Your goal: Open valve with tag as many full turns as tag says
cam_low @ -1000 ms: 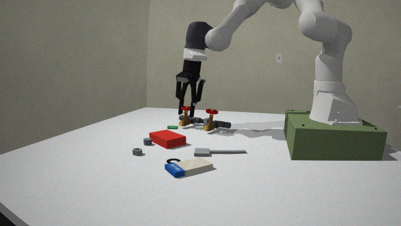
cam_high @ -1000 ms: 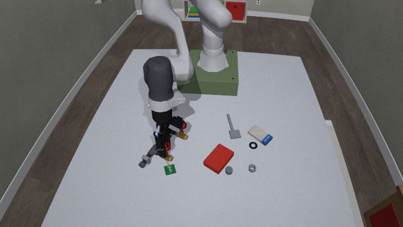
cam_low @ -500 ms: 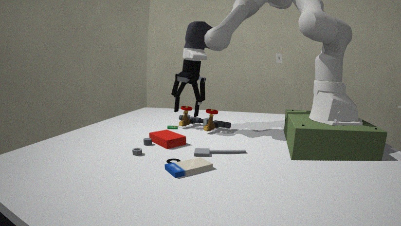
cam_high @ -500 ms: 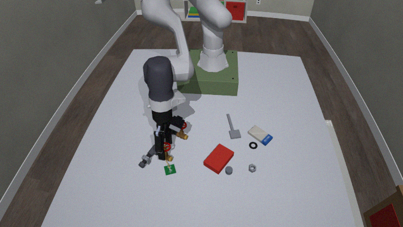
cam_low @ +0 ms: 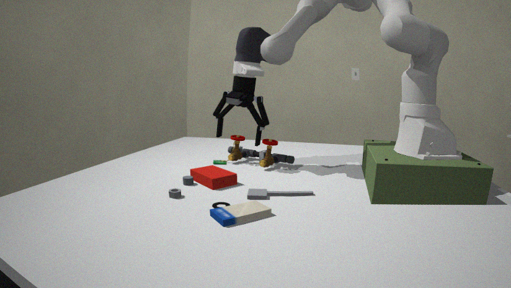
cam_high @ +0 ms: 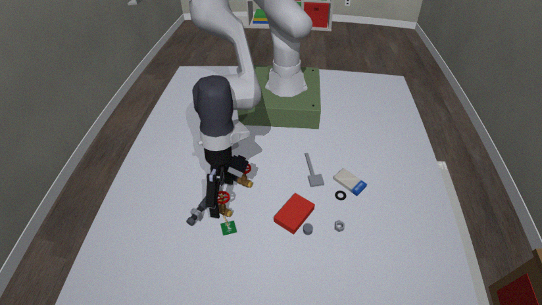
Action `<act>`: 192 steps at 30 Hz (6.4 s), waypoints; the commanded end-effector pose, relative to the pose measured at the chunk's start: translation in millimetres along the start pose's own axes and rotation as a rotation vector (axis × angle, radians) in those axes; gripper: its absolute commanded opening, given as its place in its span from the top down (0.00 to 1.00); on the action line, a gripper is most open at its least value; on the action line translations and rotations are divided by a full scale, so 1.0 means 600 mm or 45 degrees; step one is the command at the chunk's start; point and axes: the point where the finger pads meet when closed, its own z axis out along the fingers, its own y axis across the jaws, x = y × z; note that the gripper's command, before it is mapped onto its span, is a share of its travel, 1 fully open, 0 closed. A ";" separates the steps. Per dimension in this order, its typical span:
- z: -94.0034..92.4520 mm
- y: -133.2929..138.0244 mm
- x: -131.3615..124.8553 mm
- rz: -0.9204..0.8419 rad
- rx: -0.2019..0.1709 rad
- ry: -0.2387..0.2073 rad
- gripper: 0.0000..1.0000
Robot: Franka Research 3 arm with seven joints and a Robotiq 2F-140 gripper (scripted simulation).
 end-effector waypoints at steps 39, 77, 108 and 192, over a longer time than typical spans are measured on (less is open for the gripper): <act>-0.001 0.001 -0.001 1.302 0.051 0.051 0.00; -0.001 0.001 -0.001 2.846 0.115 0.117 0.00; -0.001 0.001 -0.001 3.767 -0.003 -0.001 0.00; -0.001 0.001 -0.001 2.505 -0.031 -0.024 0.90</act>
